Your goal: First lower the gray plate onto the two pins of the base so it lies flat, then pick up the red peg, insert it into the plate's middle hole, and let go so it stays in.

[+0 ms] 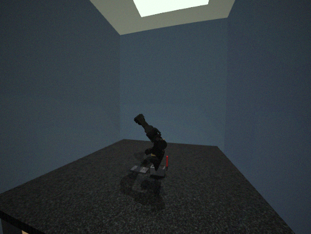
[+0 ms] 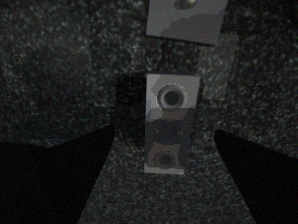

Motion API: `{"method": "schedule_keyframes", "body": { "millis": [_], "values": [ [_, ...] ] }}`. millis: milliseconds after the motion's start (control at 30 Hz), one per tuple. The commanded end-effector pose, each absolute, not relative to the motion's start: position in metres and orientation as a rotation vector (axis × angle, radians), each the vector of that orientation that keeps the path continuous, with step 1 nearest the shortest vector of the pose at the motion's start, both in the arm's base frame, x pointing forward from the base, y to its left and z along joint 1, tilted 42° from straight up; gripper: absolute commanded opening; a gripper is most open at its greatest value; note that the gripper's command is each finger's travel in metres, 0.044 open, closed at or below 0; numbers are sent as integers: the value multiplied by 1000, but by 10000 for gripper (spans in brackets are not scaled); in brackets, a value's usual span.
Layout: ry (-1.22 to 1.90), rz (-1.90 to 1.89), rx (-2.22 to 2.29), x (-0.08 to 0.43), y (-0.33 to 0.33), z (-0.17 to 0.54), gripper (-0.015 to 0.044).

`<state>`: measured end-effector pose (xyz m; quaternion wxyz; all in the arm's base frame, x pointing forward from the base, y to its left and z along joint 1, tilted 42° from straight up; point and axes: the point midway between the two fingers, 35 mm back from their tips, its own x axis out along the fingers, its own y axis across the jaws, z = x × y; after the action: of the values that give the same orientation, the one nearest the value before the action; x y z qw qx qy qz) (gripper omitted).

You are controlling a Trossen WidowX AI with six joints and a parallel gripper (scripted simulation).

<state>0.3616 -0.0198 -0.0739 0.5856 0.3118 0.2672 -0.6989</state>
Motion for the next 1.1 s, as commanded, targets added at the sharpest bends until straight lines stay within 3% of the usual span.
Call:
{"method": "schedule_keyframes", "body": {
  "millis": [0,733,1067],
  "values": [
    [626,-1632,717,359,-26,-80,440],
    [621,-1634,719,354,-47,-104,440],
    [621,-1634,719,354,-47,-104,177]
  ]
}}
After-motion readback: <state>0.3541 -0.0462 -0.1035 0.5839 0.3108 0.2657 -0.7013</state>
